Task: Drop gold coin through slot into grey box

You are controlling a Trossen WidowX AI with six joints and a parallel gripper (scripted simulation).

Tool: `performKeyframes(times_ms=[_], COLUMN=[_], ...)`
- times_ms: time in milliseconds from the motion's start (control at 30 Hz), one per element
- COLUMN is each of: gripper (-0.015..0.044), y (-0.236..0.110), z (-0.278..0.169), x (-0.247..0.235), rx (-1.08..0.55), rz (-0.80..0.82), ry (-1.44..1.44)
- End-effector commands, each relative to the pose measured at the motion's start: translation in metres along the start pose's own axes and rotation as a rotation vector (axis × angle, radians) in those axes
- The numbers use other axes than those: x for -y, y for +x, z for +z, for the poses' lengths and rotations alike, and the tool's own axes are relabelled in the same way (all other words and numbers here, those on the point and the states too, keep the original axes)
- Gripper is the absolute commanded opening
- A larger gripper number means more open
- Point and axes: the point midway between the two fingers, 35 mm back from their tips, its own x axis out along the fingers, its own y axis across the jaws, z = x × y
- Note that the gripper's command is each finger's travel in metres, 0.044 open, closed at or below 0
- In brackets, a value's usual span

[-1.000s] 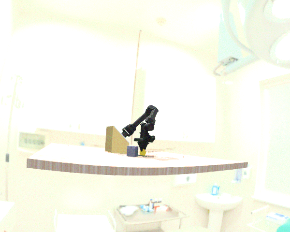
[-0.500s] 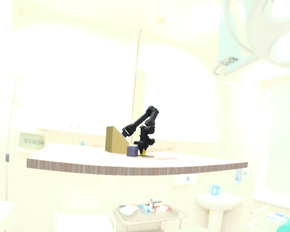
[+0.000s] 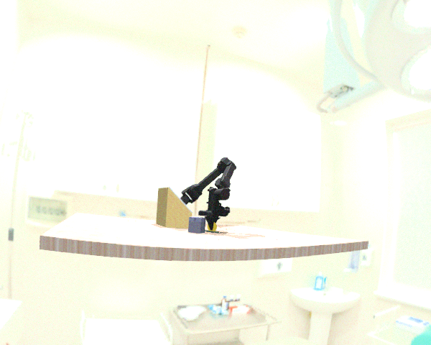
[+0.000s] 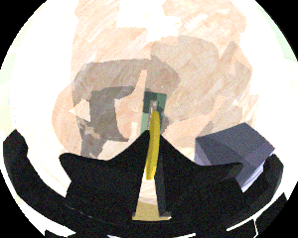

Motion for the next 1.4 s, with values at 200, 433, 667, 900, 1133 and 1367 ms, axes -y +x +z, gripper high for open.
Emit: performKeyframes(times_ms=[200, 433, 667, 900, 1133, 1367], gripper=[0.0000, 0.0000, 0.0000, 0.0000, 0.0000, 0.0000], y=[-0.015, -0.032, -0.050, -0.068, -0.086, -0.095], z=[0.002, 0.003, 0.003, 0.002, 0.001, 0.000], x=[0.002, 0.004, 0.004, 0.004, 0.002, 0.001], rx=[-0.001, -0.002, -0.003, -0.003, -0.002, -0.002], rz=[-0.002, -0.005, -0.006, -0.005, -0.004, -0.002], ry=[0.005, 0.005, 0.005, 0.005, 0.005, 0.027])
